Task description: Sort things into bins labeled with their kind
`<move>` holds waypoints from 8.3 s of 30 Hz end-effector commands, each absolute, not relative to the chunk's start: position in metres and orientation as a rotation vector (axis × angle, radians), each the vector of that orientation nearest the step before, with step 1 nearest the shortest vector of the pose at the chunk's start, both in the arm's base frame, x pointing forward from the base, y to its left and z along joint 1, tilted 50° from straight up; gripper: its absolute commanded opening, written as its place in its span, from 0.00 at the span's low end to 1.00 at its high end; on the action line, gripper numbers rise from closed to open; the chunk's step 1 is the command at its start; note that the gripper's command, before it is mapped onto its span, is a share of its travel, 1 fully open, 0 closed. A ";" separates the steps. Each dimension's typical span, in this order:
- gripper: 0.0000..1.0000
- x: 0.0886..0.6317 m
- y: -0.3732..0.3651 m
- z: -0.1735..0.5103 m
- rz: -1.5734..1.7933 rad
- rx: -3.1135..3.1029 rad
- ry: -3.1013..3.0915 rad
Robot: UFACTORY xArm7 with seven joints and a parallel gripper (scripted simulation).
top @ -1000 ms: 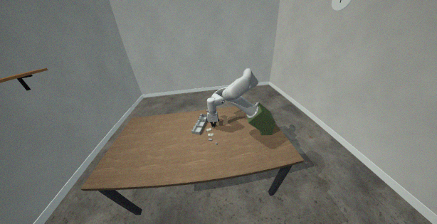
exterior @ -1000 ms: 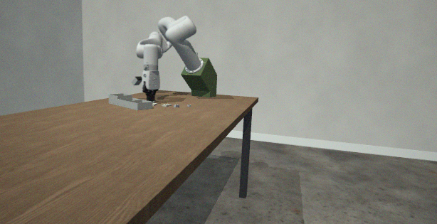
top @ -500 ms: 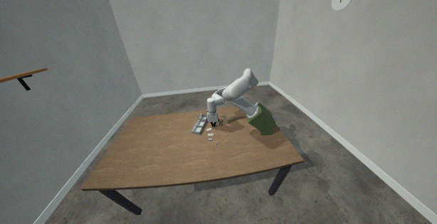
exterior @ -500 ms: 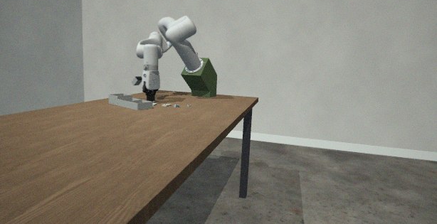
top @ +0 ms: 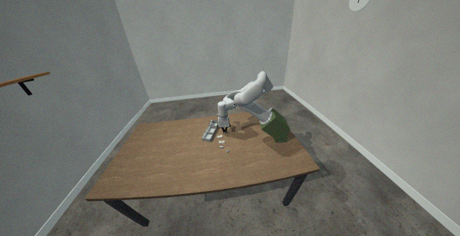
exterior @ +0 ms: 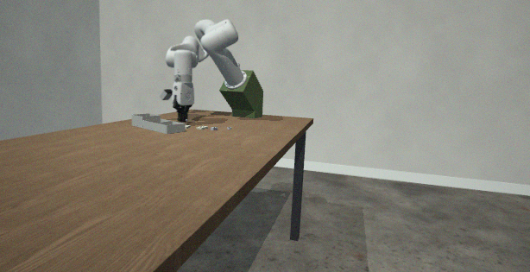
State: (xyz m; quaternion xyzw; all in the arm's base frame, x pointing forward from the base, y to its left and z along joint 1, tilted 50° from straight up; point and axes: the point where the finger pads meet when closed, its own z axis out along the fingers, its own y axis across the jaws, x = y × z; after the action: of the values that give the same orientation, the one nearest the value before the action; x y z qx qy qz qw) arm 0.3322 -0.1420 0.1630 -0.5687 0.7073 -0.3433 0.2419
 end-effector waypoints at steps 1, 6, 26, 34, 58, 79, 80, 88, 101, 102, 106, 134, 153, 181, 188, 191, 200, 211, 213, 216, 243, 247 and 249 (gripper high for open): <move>0.00 0.324 -0.140 0.170 -0.938 -1.555 1.933; 0.00 0.314 -0.137 0.179 -0.938 -1.555 1.933; 0.00 0.300 -0.133 0.192 -0.938 -1.555 1.934; 0.00 0.296 -0.137 0.200 -0.938 -1.555 1.934; 0.00 0.330 -0.223 0.265 -0.833 -1.277 2.067; 0.00 0.338 -0.244 0.281 -0.833 -1.277 2.067; 0.00 0.337 -0.244 0.281 -0.833 -1.277 2.067; 0.00 0.346 -0.246 0.274 -0.833 -1.277 2.067; 0.00 0.365 -0.252 0.257 -0.833 -1.277 2.067; 0.00 0.367 -0.252 0.255 -0.833 -1.277 2.067; 0.00 0.370 -0.253 0.253 -0.833 -1.277 2.067; 0.28 0.375 -0.254 0.248 -0.833 -1.277 2.067; 0.28 0.363 -0.250 0.258 -0.833 -1.277 2.067; 0.29 0.339 -0.202 0.270 -0.927 -1.520 1.952; 0.29 0.341 -0.154 0.258 -1.020 -1.779 1.799; 0.29 0.341 -0.138 0.253 -1.071 -1.924 1.696; 0.29 0.344 -0.065 0.235 -1.185 -2.259 1.402; 0.29 0.347 0.008 0.216 -1.293 -2.602 0.972; 0.29 0.347 0.024 0.212 -1.309 -2.662 0.882; 0.29 0.348 0.043 0.207 -1.326 -2.752 0.750; 0.29 0.348 0.041 0.208 -1.328 -2.778 0.718; 0.29 0.348 0.041 0.208 -1.328 -2.778 0.718; 0.29 0.348 0.041 0.208 -1.328 -2.778 0.718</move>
State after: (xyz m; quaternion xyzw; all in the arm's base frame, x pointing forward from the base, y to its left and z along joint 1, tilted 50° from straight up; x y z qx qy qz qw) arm 0.3480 0.0407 0.2072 -0.8788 0.2274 -0.4194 -0.0104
